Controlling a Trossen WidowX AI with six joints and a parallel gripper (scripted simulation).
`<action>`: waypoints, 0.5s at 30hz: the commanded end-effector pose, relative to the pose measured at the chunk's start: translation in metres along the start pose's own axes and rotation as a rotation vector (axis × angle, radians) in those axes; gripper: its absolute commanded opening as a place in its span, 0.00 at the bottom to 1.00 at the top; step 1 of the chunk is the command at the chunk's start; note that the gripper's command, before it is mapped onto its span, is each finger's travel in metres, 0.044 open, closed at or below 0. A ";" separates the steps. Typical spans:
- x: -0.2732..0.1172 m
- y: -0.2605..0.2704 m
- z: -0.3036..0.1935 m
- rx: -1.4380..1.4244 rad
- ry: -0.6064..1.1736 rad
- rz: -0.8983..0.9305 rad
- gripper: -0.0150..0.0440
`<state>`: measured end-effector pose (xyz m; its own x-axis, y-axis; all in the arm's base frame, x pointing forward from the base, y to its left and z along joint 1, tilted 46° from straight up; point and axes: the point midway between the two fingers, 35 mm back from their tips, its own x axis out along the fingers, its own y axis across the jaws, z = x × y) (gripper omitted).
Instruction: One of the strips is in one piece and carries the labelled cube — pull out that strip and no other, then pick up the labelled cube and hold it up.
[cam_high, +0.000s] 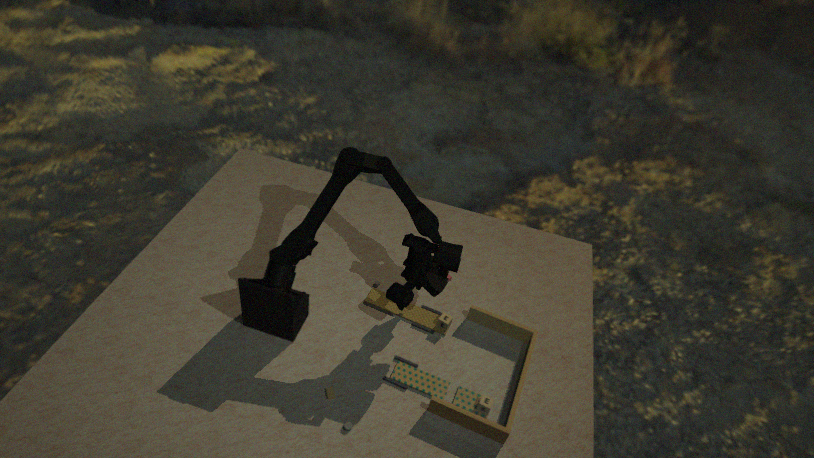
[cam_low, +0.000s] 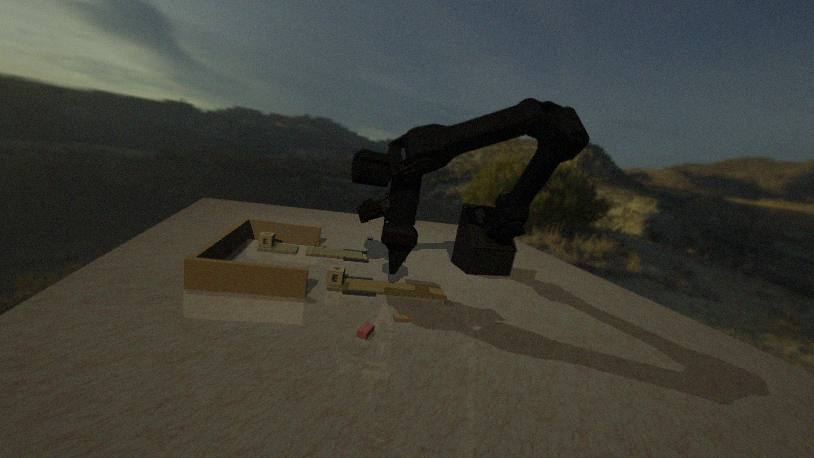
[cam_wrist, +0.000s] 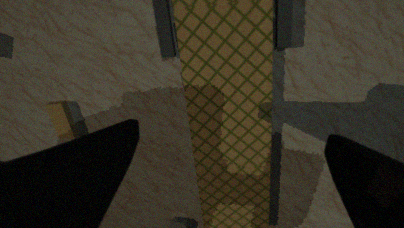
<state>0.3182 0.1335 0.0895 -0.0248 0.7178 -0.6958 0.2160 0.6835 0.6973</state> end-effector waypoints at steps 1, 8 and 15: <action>-0.002 0.002 0.015 -0.003 -0.002 0.004 1.00; -0.005 0.007 0.041 -0.004 -0.004 0.004 1.00; -0.009 0.011 0.068 -0.006 -0.005 0.004 1.00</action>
<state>0.3759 0.1283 0.0909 -0.0233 0.7175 -0.6962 0.2138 0.6838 0.6976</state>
